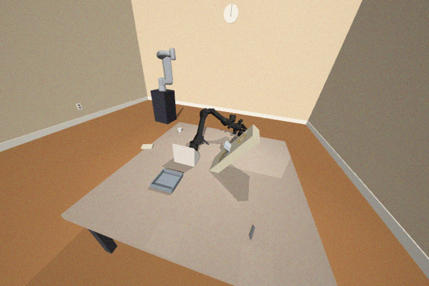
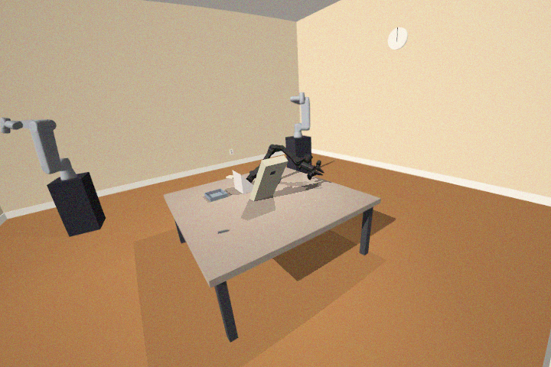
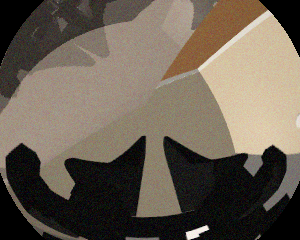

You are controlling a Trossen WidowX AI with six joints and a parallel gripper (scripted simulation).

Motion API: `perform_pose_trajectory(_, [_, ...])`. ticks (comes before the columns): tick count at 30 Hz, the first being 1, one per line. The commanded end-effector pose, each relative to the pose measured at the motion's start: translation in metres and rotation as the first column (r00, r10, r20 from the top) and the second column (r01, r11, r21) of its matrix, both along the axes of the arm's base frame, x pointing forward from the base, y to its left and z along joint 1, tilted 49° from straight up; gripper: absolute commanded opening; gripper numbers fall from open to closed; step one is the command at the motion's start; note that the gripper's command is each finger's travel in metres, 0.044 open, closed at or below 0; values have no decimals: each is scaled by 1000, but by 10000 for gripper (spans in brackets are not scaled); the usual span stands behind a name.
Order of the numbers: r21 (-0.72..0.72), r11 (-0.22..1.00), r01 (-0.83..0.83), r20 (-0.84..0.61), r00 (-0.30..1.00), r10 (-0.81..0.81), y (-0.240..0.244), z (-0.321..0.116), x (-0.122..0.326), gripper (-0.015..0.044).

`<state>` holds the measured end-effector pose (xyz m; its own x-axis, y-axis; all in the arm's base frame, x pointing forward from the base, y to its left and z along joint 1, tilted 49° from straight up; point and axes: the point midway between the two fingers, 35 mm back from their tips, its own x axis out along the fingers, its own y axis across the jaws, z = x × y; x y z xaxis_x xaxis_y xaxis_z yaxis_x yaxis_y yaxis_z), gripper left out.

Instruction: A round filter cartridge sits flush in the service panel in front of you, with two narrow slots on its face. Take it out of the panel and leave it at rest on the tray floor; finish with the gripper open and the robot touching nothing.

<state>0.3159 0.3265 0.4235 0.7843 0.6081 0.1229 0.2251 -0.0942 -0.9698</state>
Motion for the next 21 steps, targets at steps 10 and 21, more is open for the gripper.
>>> perform_pose_trajectory(10, [113,985,133,-238,966,-103,-89,-30,80,101])
perform_pose_trajectory(21, [226,930,289,-439,883,-167,-180,-55,123,101])
